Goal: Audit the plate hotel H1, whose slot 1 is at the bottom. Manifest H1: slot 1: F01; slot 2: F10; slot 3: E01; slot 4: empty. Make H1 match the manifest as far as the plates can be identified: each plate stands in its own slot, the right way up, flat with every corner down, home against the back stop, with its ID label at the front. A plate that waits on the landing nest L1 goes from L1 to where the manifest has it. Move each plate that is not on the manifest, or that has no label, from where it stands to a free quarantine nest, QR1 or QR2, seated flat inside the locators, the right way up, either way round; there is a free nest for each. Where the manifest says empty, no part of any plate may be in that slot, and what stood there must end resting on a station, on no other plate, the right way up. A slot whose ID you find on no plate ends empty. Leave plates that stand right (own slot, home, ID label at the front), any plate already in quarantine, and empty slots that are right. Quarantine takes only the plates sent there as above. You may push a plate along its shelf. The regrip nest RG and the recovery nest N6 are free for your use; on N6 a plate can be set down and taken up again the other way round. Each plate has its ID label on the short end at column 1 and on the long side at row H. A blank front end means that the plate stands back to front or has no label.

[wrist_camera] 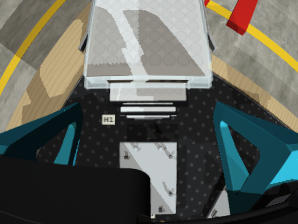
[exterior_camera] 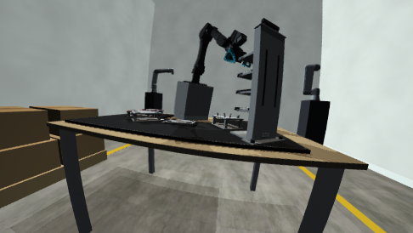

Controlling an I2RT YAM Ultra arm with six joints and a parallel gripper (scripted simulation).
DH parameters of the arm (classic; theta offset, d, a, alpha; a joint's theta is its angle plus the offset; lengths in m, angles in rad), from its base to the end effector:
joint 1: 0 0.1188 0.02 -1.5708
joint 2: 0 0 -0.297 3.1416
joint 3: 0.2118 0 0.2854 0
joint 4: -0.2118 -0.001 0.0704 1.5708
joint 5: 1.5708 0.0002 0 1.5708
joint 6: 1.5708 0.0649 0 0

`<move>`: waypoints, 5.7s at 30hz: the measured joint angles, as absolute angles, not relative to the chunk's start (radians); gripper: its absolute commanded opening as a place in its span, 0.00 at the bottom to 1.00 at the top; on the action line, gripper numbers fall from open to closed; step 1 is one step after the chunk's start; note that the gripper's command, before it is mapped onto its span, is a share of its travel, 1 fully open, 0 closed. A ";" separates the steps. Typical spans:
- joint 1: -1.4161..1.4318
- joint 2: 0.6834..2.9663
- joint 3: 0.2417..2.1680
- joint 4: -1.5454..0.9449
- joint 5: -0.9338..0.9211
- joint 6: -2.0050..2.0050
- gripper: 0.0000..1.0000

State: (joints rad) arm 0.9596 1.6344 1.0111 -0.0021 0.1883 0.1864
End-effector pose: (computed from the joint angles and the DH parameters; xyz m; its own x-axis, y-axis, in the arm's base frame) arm 0.2439 0.3286 0.2223 -0.4631 -0.3436 -0.8170 -0.6427 0.7649 0.0426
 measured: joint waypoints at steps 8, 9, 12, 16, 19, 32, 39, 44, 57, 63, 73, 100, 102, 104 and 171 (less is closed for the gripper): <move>0.952 1.669 1.056 -0.012 0.182 0.182 1.00; 0.951 1.673 1.062 -0.014 0.181 0.181 1.00; 0.948 1.679 1.073 -0.016 0.180 0.179 1.00; 0.945 1.695 1.092 -0.020 0.177 0.178 1.00; 0.943 1.708 1.108 -0.026 0.175 0.176 1.00; 0.941 1.711 1.126 -0.027 0.174 0.174 0.86; 0.941 1.711 1.126 -0.027 0.174 0.174 0.86; 0.941 1.711 1.126 -0.027 0.174 0.174 0.86; 0.941 1.710 1.124 -0.027 0.174 0.174 0.86; 0.943 1.693 1.100 -0.019 0.176 0.175 0.86; 0.951 1.655 1.047 -0.006 0.184 0.179 0.86; 0.977 1.555 0.920 0.014 0.204 0.195 0.86; 0.979 1.547 0.910 0.016 0.206 0.196 0.86; 0.982 1.537 0.900 0.017 0.208 0.197 0.86; 1.079 1.262 0.617 0.001 0.282 0.253 0.86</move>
